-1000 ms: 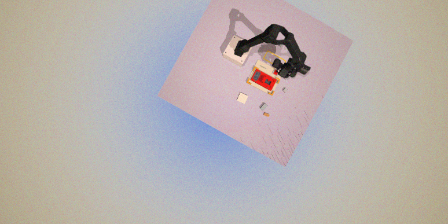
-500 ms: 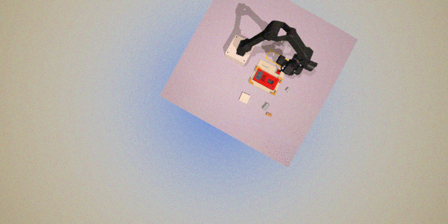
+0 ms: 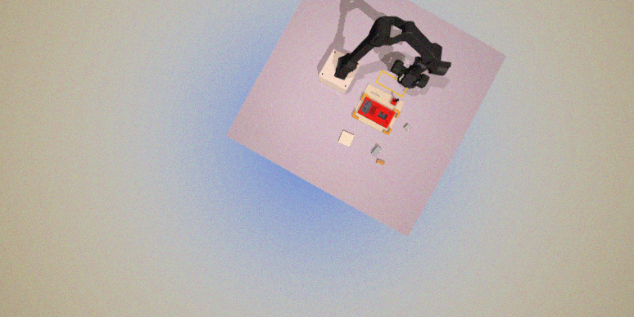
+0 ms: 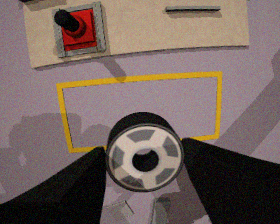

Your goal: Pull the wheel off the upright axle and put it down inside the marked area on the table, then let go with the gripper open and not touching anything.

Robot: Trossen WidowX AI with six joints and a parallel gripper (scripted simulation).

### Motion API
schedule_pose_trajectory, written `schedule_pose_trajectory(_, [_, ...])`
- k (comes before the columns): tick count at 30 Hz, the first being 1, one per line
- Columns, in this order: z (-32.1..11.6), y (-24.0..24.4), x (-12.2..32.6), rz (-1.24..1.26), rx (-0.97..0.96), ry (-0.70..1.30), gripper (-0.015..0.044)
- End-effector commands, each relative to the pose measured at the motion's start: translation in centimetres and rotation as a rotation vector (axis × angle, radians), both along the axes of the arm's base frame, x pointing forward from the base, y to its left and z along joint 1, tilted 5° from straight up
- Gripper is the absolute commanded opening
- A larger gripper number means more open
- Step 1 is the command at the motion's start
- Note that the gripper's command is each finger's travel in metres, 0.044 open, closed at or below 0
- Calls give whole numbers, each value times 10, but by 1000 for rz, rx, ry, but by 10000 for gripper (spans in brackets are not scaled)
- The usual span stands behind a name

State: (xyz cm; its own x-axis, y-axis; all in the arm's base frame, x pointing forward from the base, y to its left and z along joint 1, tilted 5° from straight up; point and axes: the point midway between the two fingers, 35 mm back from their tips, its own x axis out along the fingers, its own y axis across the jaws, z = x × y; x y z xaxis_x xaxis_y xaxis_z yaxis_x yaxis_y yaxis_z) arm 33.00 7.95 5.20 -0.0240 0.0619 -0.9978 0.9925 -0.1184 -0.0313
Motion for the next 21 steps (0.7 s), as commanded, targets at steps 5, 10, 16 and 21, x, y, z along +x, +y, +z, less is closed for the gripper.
schedule_pose_trajectory(5, [-5, 13, -9, -5, 7, 4, 0])
schedule_pose_trajectory(10, [-19, 14, -10, -5, 7, 5, 0])
schedule_pose_trajectory(16, [-43, 16, -8, -5, 7, 4, 0])
schedule_pose_trajectory(21, [-79, 18, -9, -5, 7, 5, 0])
